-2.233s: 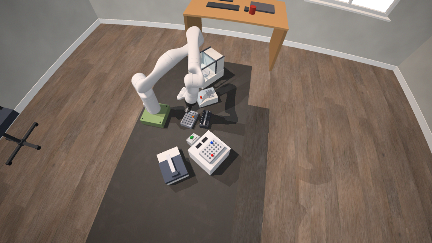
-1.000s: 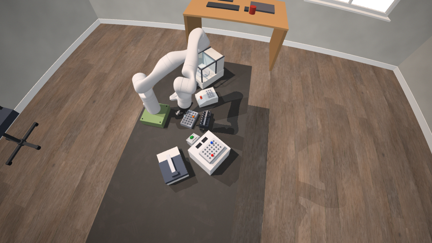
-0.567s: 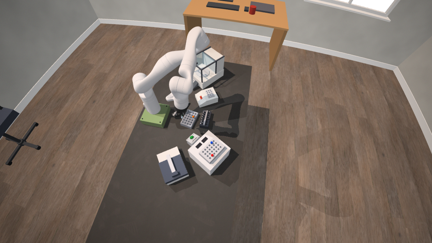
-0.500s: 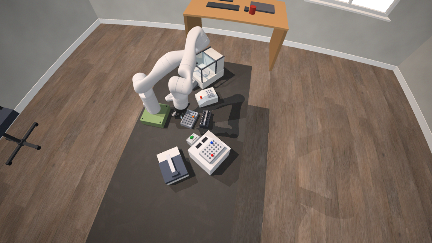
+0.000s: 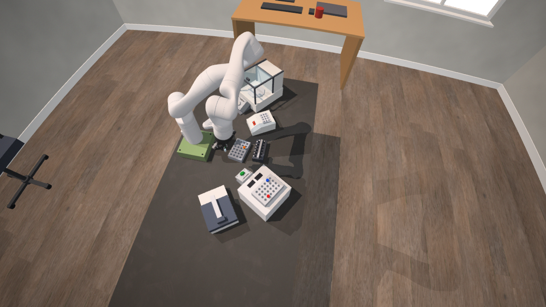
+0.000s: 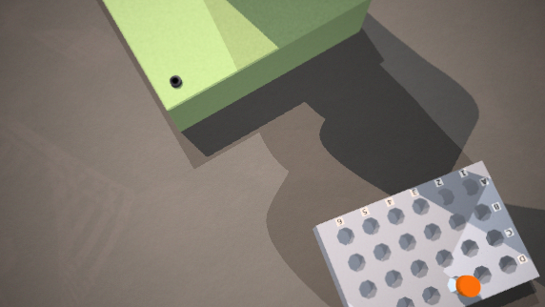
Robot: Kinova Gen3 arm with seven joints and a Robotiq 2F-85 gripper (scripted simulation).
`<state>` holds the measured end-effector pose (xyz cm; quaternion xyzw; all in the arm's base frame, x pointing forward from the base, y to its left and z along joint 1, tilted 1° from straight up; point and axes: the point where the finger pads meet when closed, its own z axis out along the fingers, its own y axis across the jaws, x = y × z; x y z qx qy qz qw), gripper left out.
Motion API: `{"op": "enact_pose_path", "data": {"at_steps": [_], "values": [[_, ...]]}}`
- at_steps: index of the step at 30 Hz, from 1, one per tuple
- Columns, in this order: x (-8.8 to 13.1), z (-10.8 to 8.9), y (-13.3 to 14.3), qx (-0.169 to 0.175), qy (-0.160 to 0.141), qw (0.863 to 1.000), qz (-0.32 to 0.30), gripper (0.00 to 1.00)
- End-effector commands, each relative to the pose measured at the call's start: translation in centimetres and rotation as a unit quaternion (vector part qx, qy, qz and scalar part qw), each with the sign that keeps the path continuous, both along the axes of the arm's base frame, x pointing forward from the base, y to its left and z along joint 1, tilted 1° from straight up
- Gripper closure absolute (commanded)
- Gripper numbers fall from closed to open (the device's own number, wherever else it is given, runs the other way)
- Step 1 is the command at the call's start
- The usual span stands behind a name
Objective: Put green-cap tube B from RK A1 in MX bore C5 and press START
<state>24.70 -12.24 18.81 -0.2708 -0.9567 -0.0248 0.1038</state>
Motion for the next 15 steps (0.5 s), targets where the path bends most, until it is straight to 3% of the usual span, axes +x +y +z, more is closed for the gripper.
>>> {"op": "enact_pose_path", "data": {"at_steps": [1,8,15], "values": [[-0.1,0.7,-0.6,0.000,-0.001,1.000,0.000,0.90],[-0.2,1.1,-1.0,0.000,-0.001,1.000,0.000,0.90],[1.1,1.1,-1.9,0.000,-0.001,1.000,0.000,0.90]]}}
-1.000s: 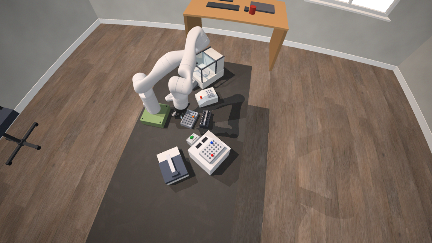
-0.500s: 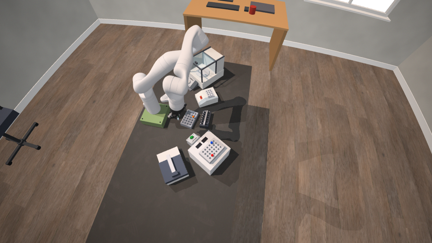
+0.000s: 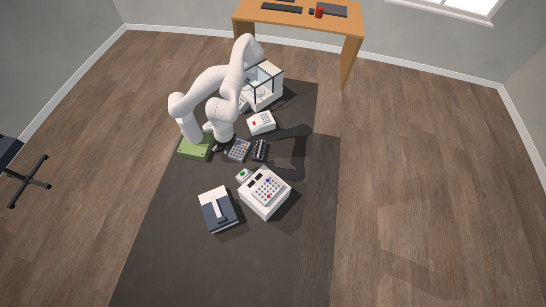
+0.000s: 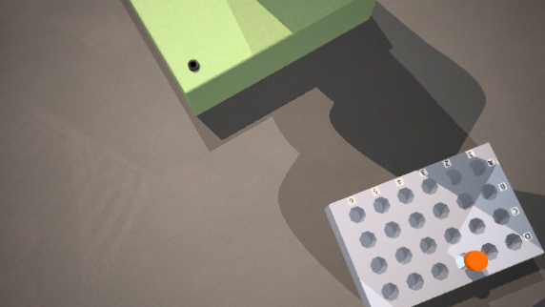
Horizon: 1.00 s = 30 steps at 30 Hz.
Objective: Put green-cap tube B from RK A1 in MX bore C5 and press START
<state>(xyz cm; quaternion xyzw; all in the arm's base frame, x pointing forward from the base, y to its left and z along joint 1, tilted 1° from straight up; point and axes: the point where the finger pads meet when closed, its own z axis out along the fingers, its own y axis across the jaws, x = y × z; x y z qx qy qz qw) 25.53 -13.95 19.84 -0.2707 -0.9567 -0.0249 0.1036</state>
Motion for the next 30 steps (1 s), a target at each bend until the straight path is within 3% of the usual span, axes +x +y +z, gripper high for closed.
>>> {"op": "enact_pose_path", "data": {"at_steps": [1,30], "values": [[0.6,0.0,-0.4,0.000,0.000,1.000,0.000,0.90],[8.0,0.0,-5.5,0.000,0.000,1.000,0.000,0.90]]}}
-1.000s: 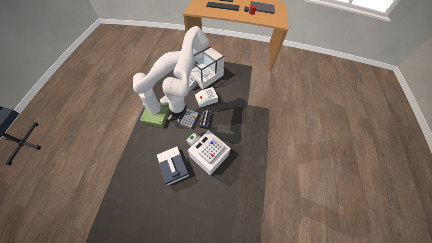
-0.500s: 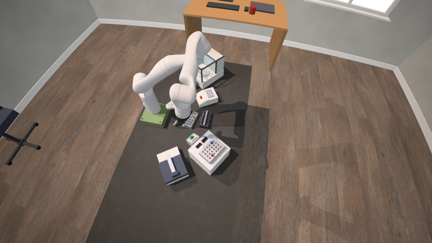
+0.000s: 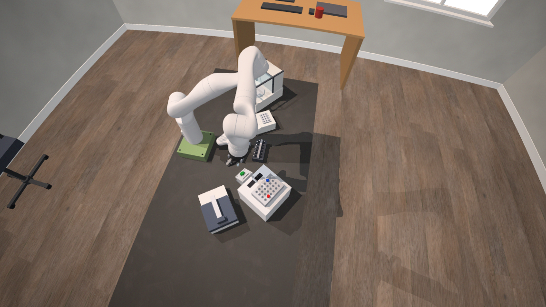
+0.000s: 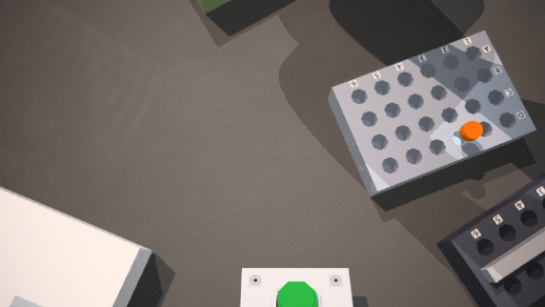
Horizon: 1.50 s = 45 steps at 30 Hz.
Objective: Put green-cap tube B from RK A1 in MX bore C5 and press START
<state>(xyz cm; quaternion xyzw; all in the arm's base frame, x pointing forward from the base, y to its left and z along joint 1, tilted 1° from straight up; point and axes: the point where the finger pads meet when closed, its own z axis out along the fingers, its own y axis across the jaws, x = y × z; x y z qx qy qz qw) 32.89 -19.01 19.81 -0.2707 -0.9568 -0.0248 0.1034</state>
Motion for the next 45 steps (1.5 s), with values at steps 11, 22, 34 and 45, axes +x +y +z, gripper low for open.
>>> {"op": "enact_pose_path", "data": {"at_steps": [11,22,34,45], "values": [[3.1,0.1,-2.1,0.000,0.000,1.000,0.000,0.90],[5.6,0.0,-3.8,0.000,0.000,1.000,0.000,0.90],[8.9,0.0,-6.1,0.000,0.000,1.000,0.000,0.90],[11.4,0.0,-7.8,0.000,-0.001,1.000,0.000,0.90]]}}
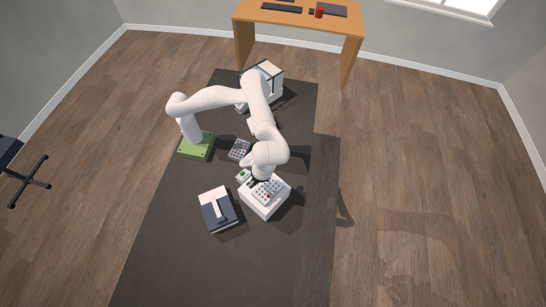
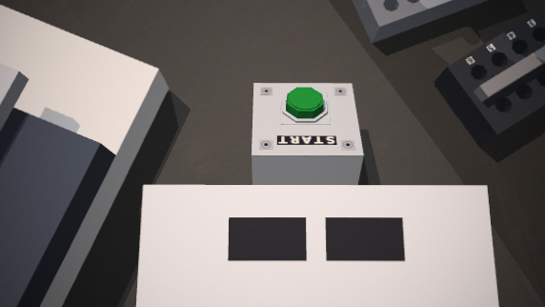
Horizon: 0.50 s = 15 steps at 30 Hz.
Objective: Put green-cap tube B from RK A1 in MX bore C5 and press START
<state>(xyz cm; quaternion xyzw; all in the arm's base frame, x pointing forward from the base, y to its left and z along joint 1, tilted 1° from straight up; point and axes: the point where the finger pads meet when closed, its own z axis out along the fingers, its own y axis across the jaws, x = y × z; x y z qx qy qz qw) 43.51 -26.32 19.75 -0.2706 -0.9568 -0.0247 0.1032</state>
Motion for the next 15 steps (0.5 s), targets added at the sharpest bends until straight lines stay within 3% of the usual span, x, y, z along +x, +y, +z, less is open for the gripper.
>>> {"op": "enact_pose_path", "data": {"at_steps": [1,15], "values": [[1.0,0.1,-0.7,0.000,0.000,1.000,0.000,0.90],[4.1,0.1,-2.8,0.000,0.000,1.000,0.000,0.90]]}}
